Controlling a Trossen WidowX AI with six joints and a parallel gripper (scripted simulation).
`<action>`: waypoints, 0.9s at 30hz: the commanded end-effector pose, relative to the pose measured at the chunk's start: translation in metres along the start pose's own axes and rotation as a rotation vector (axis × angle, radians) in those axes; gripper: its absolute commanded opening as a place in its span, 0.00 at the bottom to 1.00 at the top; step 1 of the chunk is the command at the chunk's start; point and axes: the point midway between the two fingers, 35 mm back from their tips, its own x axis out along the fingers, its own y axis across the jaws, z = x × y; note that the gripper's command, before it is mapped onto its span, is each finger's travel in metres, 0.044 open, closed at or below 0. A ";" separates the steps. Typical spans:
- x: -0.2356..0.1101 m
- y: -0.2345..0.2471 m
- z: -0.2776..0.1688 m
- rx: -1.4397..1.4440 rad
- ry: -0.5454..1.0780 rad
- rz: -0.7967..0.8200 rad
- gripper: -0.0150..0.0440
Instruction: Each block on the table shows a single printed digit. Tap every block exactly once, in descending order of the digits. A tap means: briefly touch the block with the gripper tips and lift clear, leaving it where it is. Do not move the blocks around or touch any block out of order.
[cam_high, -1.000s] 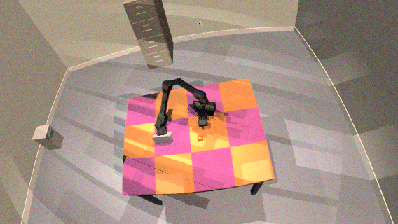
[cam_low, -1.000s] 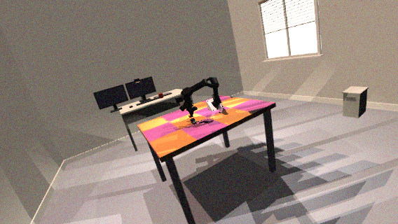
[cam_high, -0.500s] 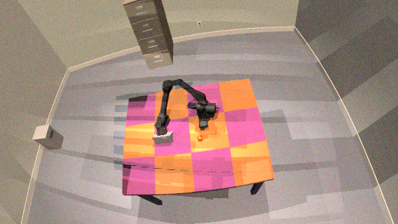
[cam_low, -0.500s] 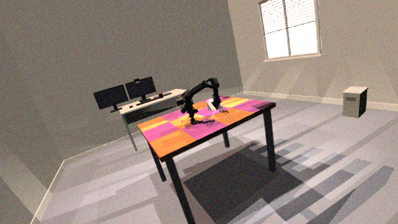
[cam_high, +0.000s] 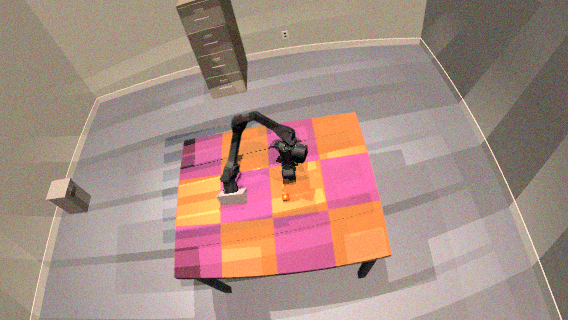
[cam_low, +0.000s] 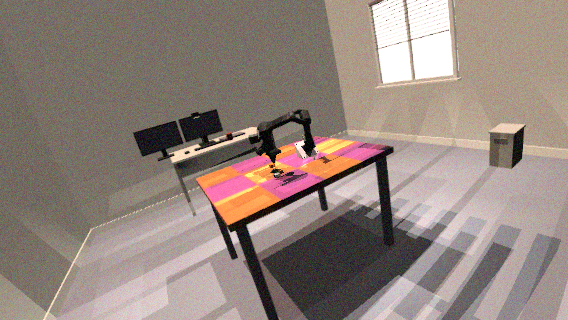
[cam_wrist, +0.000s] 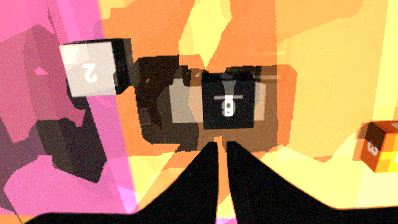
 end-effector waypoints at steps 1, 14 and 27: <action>-0.043 -0.003 0.002 -0.003 -0.022 -0.012 0.29; -0.064 -0.122 -0.034 -0.003 -0.021 -0.016 0.29; -0.016 -0.128 -0.032 -0.004 -0.022 -0.017 0.29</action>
